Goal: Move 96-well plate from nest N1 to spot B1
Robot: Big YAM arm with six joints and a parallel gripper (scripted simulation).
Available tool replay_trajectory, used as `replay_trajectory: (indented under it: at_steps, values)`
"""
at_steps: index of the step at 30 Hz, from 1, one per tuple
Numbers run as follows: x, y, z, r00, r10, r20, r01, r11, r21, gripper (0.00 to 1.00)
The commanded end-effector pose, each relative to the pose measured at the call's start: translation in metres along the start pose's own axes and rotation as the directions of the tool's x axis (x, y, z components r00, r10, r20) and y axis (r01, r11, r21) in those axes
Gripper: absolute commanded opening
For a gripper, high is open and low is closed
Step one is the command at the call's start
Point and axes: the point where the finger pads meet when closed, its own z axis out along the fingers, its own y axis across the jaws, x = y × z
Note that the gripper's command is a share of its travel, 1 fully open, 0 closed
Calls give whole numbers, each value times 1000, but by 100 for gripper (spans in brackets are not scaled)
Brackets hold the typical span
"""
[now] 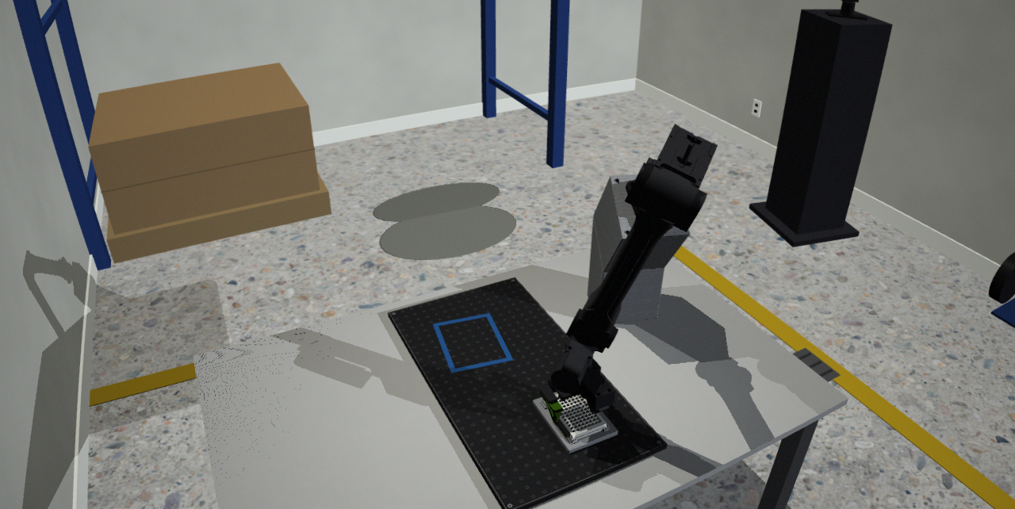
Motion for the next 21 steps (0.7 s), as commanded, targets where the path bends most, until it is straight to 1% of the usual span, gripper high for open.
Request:
replay_trajectory:
  at_steps: [1,17,18,19,20,21]
  values:
    - [-8,2,1,1000,-1,9,1,1000,1,100]
    - [-8,2,1,1000,-1,9,1,1000,1,100]
    - [-8,2,1,1000,-1,9,1,1000,1,0]
    - [-8,2,1,1000,-1,9,1,1000,1,0]
    - [-2,-1,-2,1000,1,5,-1,1000,5,0]
    - [-4,4,5,1000,2,2,-2,1000,-6,0]
